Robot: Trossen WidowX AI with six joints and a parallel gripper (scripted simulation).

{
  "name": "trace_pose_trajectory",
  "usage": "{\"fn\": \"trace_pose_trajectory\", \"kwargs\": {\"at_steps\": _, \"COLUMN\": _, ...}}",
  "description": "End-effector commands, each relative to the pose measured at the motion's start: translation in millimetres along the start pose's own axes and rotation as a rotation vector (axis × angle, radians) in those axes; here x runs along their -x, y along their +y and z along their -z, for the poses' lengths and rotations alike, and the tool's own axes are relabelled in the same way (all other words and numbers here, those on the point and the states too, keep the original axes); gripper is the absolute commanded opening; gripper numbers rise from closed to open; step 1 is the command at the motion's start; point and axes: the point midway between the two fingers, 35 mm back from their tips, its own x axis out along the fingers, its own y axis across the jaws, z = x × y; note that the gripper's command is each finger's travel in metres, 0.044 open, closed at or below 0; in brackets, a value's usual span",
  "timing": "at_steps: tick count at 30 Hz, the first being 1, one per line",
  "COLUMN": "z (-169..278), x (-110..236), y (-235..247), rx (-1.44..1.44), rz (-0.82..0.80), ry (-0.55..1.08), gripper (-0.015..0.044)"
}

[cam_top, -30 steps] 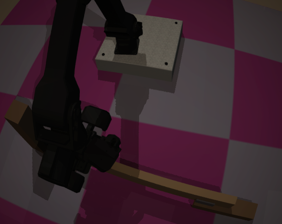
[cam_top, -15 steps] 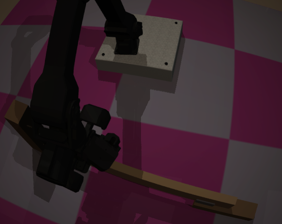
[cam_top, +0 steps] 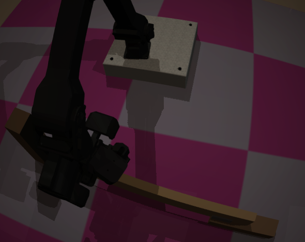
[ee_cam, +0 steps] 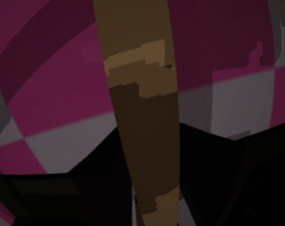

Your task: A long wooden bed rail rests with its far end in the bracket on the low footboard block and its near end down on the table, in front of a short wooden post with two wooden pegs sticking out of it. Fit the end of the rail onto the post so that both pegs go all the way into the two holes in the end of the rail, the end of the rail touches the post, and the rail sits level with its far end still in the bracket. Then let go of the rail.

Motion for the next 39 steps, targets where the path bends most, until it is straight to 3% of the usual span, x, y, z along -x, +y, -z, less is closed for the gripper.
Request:
{"fn": "trace_pose_trajectory", "kwargs": {"at_steps": 1, "z": -1.5, "x": 2.0, "y": -2.8, "rx": 0.001, "rz": 0.016, "ry": -0.011, "gripper": 0.0}}
{"fn": "trace_pose_trajectory", "kwargs": {"at_steps": 39, "z": -1.5, "x": -1.3, "y": 1.3, "rx": 0.001, "rz": 0.015, "ry": -0.011, "gripper": 0.0}}
